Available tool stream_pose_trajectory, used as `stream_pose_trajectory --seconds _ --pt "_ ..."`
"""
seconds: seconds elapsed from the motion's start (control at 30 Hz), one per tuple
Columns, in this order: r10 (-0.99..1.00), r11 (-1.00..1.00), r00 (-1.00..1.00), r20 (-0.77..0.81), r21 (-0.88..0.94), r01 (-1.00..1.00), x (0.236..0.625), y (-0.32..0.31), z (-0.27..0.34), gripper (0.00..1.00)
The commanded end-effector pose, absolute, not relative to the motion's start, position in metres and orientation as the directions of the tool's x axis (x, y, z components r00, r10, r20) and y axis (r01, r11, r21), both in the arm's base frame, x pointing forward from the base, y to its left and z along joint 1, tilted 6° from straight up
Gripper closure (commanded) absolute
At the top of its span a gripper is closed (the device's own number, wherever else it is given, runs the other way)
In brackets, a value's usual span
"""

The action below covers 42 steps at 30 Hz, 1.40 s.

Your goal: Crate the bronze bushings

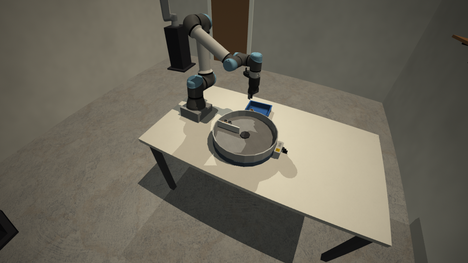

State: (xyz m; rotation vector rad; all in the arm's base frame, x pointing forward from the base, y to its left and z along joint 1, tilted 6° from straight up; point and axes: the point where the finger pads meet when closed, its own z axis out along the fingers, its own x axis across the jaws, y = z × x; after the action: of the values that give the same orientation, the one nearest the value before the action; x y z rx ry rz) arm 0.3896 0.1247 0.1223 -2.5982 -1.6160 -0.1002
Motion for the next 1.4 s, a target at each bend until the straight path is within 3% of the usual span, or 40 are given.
stream_pose_trajectory --seconds 0.0,0.27,0.43,0.83,1.0,1.37 --pt "0.892 -0.440 0.441 0.103 -0.030 0.897 0.386 0.113 0.122 0.60" --pt "0.892 -0.440 0.441 0.103 -0.030 0.897 0.386 0.113 0.122 0.60" --pt "0.892 -0.441 0.441 0.102 -0.030 0.897 0.363 0.064 0.110 0.60" --pt "0.892 -0.441 0.441 0.102 -0.030 0.897 0.363 0.064 0.110 0.60" --pt "0.891 -0.441 0.442 0.102 -0.031 0.897 0.340 0.016 0.098 0.60" --pt "0.891 -0.441 0.442 0.102 -0.031 0.897 0.340 0.016 0.098 0.60"
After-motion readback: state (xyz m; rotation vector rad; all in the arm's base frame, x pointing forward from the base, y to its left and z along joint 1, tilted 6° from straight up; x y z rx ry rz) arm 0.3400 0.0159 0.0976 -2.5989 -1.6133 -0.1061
